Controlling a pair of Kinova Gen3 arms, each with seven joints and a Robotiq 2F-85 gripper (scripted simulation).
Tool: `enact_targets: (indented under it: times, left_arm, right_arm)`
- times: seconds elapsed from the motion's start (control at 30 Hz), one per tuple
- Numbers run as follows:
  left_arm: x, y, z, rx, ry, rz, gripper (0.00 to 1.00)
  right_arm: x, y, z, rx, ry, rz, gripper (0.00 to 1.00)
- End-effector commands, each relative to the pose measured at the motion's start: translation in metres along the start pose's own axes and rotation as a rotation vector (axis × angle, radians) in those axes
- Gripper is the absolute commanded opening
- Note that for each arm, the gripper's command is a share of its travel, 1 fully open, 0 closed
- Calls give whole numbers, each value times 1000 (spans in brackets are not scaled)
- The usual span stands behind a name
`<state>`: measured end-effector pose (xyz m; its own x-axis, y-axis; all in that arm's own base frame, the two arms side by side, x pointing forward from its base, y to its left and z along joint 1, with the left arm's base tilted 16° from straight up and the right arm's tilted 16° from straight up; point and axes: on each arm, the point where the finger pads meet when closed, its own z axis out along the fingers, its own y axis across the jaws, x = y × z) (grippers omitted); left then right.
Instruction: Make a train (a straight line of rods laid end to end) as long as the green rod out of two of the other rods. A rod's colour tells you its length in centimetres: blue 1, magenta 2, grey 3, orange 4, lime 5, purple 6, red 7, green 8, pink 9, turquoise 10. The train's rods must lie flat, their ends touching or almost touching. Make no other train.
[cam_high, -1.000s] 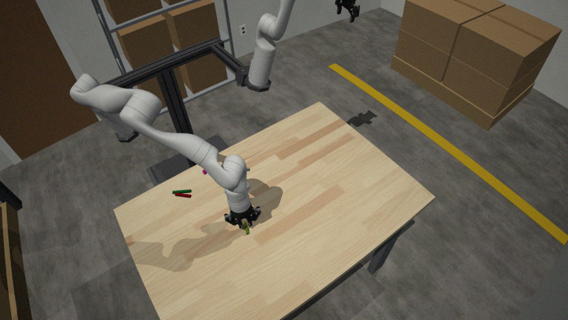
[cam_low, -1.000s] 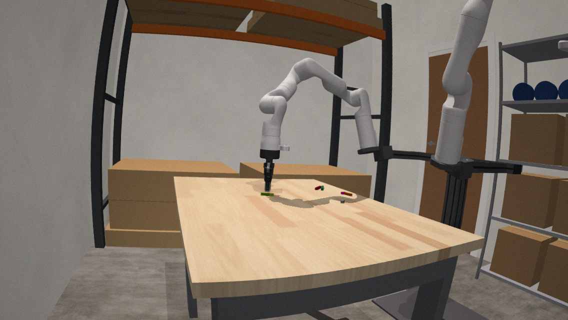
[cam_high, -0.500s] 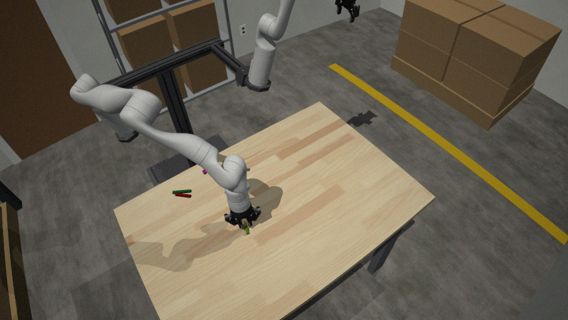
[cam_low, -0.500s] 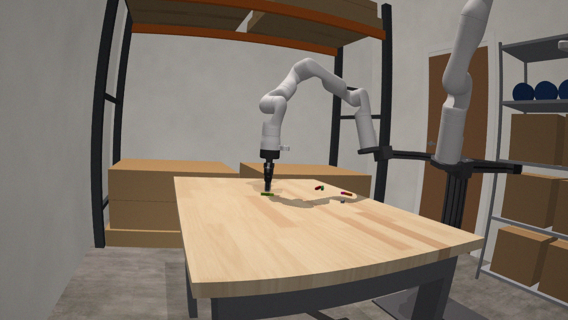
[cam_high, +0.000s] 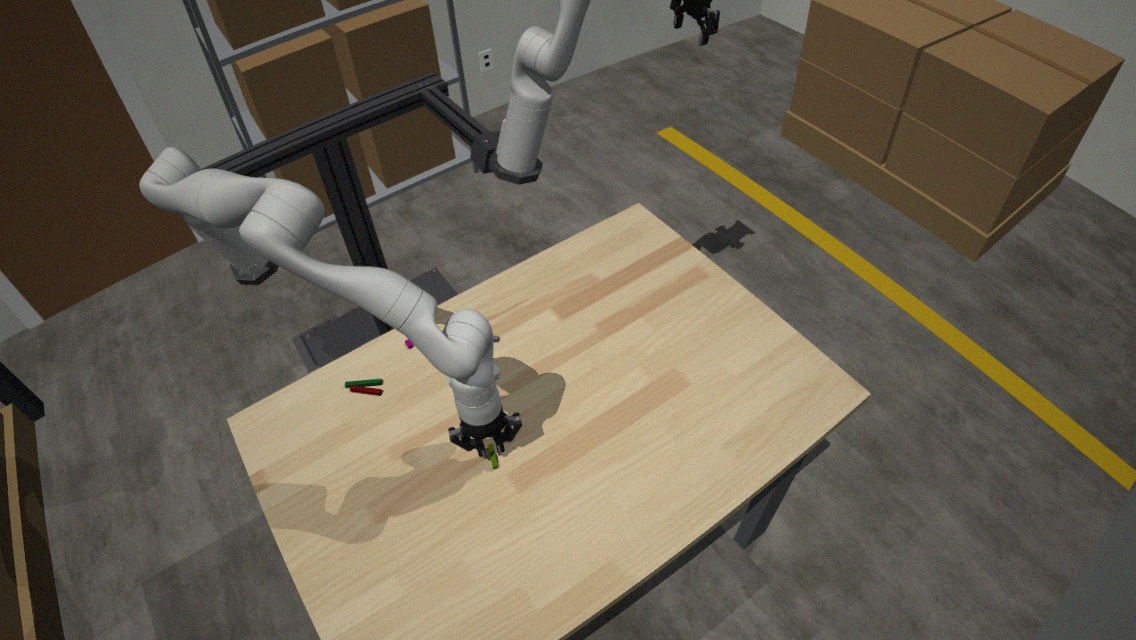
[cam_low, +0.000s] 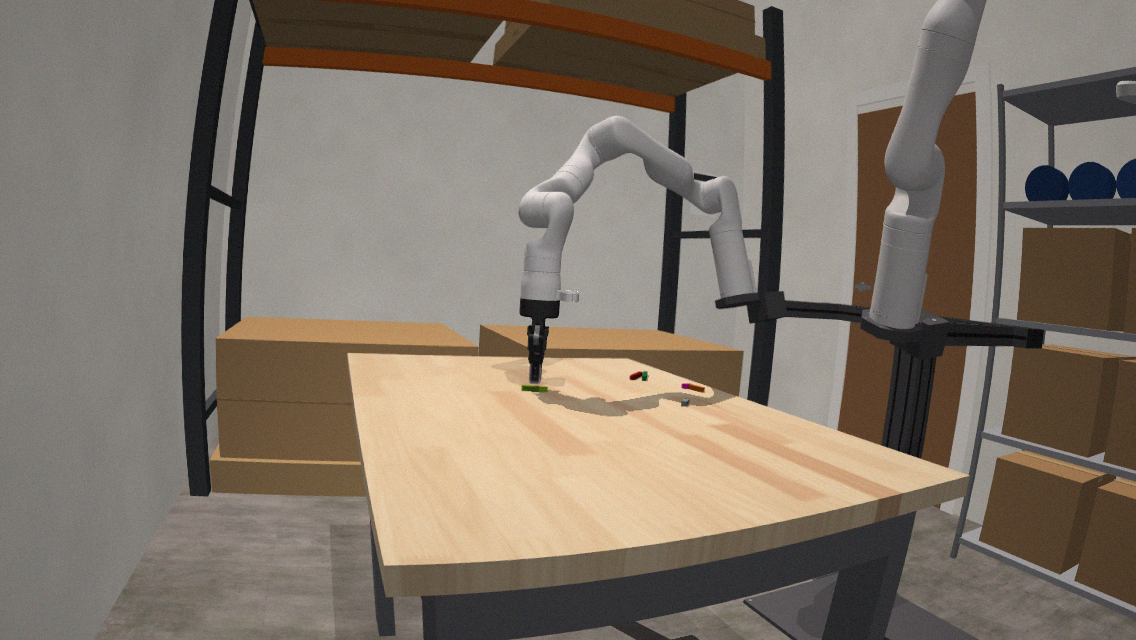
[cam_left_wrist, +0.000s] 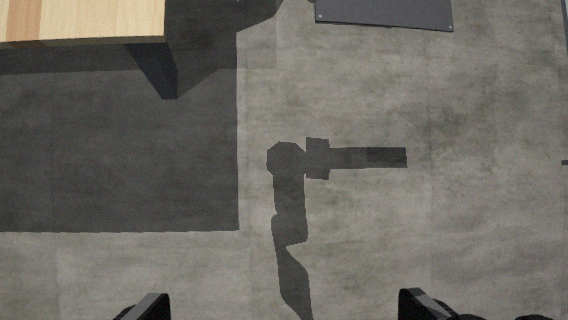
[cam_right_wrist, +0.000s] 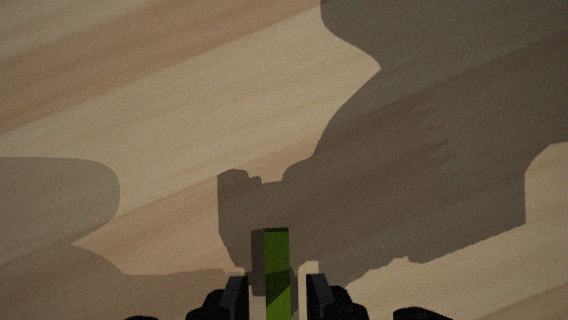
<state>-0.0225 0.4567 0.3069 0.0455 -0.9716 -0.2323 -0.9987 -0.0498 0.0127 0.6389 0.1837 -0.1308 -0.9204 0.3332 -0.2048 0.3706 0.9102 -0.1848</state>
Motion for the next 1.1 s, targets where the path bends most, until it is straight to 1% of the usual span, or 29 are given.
enact_targets:
  times: [0.0, 0.2, 0.53, 1.07]
  left_arm:
    - [0, 0, -1, 0, -2, 0, 1000]
    - [0, 0, -1, 0, -2, 0, 1000]
    - [0, 0, -1, 0, -2, 0, 1000]
    - [0, 0, -1, 0, -2, 0, 1000]
  right_arm:
    - [-1, 1, -1, -2, -2, 0, 317]
    - [-1, 1, 1, -2, -2, 0, 317]
    - [-1, 1, 9, -2, -2, 0, 317]
    - [-1, 1, 13, -2, -2, 0, 317]
